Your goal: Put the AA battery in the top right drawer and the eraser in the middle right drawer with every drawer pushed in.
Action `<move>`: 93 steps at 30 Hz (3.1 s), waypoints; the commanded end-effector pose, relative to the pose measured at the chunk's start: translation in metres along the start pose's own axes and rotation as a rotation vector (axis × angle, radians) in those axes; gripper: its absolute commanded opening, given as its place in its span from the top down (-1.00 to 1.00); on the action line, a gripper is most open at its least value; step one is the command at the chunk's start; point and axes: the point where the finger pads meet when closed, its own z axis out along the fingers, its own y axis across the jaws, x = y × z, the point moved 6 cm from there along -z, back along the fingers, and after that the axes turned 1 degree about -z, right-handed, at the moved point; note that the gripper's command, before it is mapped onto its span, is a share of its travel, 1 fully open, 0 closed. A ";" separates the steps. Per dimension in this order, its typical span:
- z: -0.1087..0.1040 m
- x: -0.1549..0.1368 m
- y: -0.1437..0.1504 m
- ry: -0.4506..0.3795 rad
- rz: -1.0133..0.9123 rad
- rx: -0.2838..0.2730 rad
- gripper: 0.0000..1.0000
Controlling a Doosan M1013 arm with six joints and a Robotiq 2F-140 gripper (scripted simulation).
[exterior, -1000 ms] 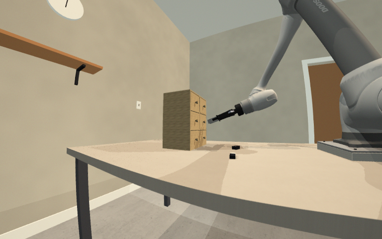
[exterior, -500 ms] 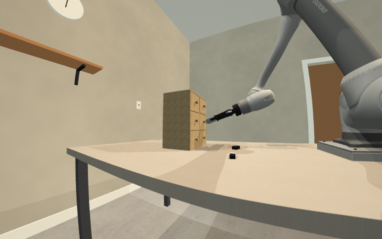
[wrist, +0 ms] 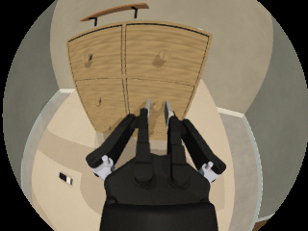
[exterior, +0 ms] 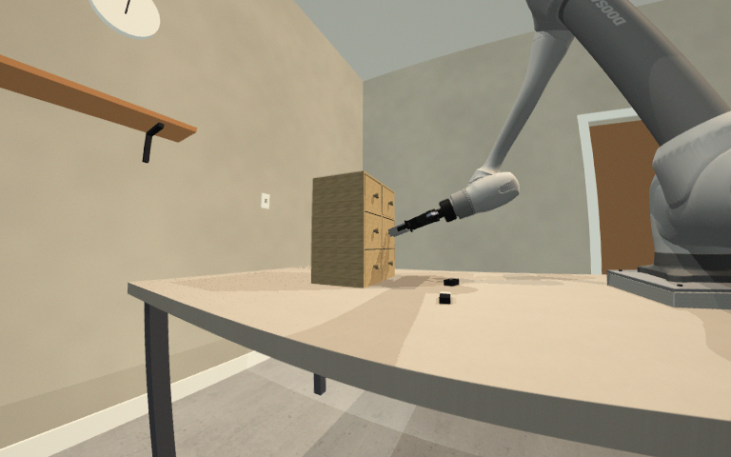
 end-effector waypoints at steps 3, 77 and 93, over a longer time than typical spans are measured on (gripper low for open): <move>0.002 0.001 0.000 0.000 0.000 0.000 0.60; -0.009 -0.003 0.000 0.000 0.000 0.000 0.84; -0.026 -0.009 0.000 0.000 0.000 0.000 0.84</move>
